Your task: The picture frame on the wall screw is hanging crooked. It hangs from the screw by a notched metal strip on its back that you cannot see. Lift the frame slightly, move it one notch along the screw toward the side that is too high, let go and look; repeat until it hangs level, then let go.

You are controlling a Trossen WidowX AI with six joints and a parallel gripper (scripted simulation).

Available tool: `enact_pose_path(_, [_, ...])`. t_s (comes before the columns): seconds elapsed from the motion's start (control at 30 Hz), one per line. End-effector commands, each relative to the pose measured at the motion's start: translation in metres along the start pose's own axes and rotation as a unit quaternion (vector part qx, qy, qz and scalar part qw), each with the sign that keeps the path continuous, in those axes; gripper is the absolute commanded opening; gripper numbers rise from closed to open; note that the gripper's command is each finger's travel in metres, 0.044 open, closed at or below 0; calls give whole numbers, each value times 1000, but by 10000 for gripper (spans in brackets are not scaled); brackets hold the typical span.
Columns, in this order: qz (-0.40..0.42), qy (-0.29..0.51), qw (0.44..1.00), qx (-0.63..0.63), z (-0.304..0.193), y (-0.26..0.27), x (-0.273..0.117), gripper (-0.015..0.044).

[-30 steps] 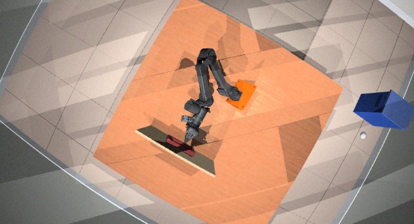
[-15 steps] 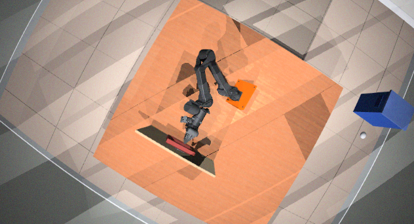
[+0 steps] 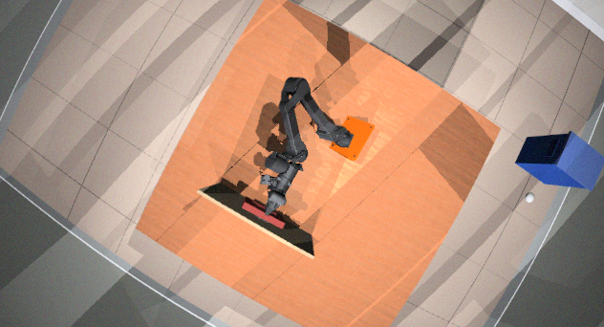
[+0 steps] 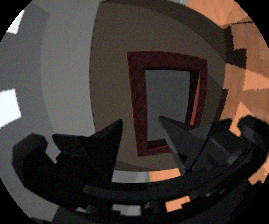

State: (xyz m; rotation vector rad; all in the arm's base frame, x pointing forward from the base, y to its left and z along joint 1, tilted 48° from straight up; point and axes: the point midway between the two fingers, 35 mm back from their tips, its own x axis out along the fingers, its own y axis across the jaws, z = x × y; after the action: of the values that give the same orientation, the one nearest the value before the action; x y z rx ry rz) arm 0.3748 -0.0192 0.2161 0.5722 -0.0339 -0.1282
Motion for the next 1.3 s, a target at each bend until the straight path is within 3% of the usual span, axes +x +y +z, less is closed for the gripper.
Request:
enact_pose_path(0.0, [2, -3, 1000, 0, 2, 1, 8, 260])
enact_pose_path(1.27, [3, -3, 1000, 0, 2, 1, 14, 260])
